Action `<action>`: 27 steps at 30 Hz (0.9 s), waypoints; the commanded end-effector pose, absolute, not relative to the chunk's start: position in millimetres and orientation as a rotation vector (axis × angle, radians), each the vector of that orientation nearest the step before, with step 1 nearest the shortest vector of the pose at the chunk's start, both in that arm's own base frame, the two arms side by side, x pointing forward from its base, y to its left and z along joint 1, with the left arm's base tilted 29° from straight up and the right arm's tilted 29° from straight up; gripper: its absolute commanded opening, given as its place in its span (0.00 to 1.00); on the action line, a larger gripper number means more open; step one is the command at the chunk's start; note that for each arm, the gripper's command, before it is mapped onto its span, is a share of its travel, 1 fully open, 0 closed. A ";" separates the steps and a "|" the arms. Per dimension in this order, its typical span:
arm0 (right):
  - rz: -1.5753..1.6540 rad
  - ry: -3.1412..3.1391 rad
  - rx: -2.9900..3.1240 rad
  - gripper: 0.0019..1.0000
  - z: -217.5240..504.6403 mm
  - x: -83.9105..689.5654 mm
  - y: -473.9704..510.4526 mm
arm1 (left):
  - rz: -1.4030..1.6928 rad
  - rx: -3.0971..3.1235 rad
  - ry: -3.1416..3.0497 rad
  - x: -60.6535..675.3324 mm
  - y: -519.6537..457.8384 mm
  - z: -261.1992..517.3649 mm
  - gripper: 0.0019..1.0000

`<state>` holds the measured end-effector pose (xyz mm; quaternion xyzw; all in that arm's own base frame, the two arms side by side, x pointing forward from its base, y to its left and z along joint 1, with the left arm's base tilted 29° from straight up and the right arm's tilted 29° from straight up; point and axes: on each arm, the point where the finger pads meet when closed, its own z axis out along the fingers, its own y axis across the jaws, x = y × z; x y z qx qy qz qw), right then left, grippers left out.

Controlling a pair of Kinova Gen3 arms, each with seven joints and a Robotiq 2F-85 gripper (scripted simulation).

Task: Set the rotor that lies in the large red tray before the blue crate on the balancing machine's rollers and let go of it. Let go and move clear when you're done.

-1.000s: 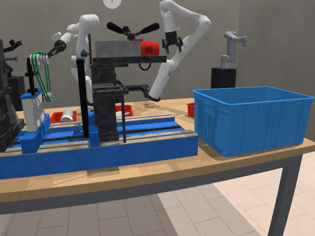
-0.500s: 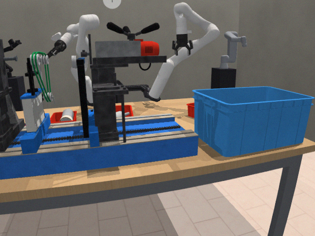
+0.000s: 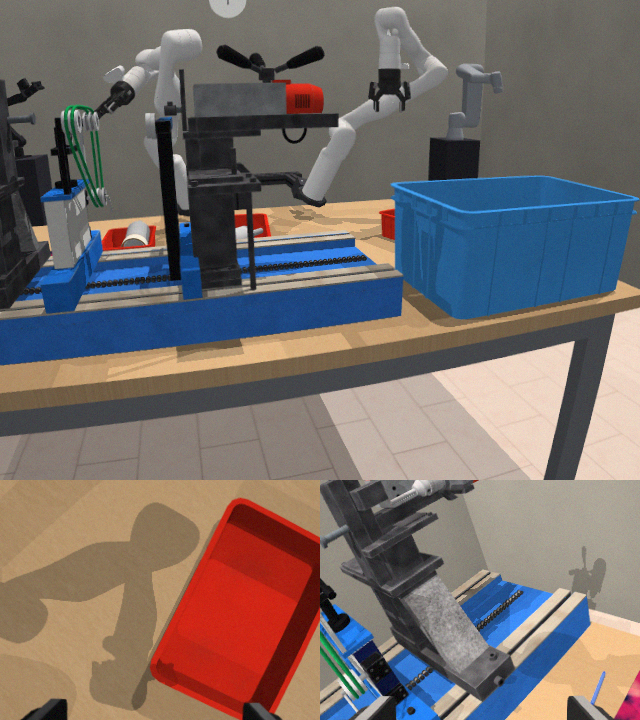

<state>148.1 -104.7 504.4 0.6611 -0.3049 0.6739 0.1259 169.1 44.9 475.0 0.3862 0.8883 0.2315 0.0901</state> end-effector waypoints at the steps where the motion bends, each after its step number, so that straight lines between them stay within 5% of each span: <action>1: 1.963 -0.888 1.925 1.00 504.6 147.9 -104.7 | 0.688 1.163 2.639 155.8 73.7 495.7 1.00; 27: 1.963 -0.888 1.925 1.00 504.6 147.9 -104.7 | 0.688 1.163 2.639 150.4 101.8 504.5 1.00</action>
